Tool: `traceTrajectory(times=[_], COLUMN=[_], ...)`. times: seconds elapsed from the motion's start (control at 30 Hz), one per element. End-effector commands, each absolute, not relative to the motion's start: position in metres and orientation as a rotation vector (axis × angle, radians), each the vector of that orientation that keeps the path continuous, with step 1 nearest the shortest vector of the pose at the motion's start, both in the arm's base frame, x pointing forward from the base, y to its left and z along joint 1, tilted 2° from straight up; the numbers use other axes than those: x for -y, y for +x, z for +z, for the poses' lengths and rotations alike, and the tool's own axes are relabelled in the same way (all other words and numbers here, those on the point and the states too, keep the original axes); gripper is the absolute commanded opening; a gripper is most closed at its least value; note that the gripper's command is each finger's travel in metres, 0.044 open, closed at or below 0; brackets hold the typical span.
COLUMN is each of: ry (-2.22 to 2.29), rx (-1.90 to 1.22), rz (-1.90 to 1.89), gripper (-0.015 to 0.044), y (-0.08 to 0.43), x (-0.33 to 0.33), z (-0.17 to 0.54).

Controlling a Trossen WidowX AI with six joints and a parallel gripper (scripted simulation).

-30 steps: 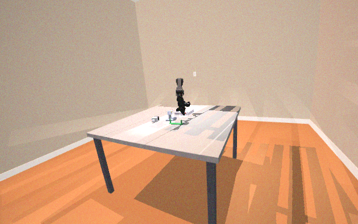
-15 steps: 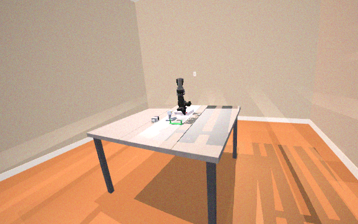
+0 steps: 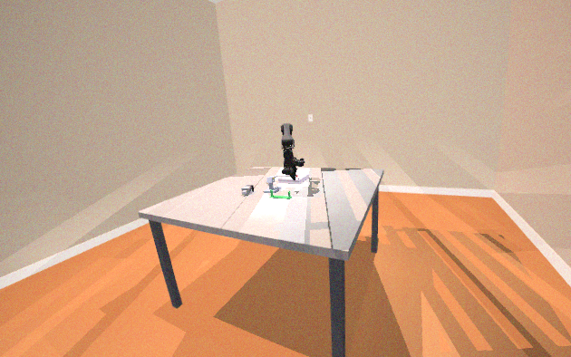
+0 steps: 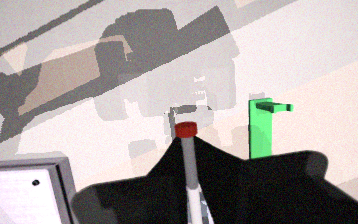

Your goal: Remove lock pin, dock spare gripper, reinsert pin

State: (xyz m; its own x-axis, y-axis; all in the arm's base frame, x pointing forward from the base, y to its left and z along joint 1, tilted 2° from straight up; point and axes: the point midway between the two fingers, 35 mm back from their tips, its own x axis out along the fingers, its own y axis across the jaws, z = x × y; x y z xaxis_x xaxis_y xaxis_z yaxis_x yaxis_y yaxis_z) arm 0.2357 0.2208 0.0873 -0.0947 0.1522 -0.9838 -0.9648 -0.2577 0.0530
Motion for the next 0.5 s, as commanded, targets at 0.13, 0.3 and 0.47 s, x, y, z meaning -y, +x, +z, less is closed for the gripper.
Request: traceTrajectory(times=[0.13, 0.3, 0.47], ry=[-1.23, -1.229, -1.229], rx=[-1.008, -1.008, -1.007], rz=[1.525, 1.524, 1.523], gripper=[0.0, 0.0, 0.0], y=[0.236, 0.239, 0.252], x=[-0.221, -0.224, -0.233], z=[0.089, 0.09, 0.094])
